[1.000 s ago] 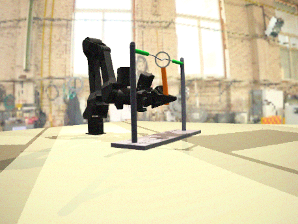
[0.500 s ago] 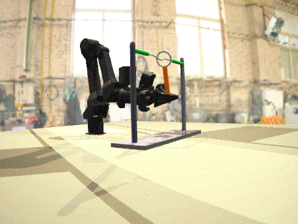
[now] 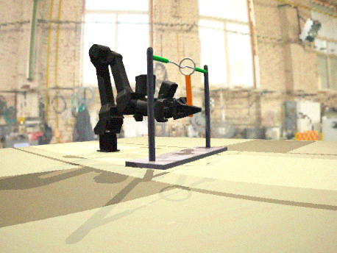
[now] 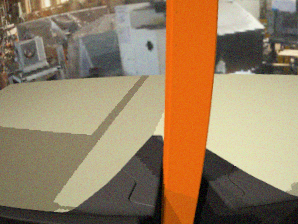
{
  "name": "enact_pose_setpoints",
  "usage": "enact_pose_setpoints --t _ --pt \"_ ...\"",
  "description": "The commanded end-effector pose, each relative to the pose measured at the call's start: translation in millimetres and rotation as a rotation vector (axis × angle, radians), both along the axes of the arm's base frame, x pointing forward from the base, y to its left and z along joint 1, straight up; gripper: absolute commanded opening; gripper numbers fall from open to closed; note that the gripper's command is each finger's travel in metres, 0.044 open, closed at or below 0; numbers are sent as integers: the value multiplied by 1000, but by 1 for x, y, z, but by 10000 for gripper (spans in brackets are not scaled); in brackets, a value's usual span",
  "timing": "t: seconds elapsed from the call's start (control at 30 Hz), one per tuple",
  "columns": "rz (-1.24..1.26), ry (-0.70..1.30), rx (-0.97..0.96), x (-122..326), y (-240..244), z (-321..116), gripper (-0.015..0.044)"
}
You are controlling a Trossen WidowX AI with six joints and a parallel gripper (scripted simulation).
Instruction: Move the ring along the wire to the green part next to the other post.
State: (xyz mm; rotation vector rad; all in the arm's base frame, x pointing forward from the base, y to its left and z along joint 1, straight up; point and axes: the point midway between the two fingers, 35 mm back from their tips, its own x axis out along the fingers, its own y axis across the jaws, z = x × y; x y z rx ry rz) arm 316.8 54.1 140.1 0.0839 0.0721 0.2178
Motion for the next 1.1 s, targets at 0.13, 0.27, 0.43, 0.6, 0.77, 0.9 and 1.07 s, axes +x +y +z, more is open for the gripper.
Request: enact_pose_setpoints --t 0.13,0.27,0.43,0.6,0.77,0.9,1.07 --pt "-26 -8 -56 0 2 0 -150" --pt "-33 -11 -71 0 4 0 -150" --pt "-39 -13 -82 -1 7 0 -150" --pt "-41 -14 -86 -1 11 0 -150" --pt "-41 -14 -88 -2 16 0 -150" --pt "-41 -15 -88 -2 20 0 -150" --pt "-40 -15 -88 -3 25 0 -150"
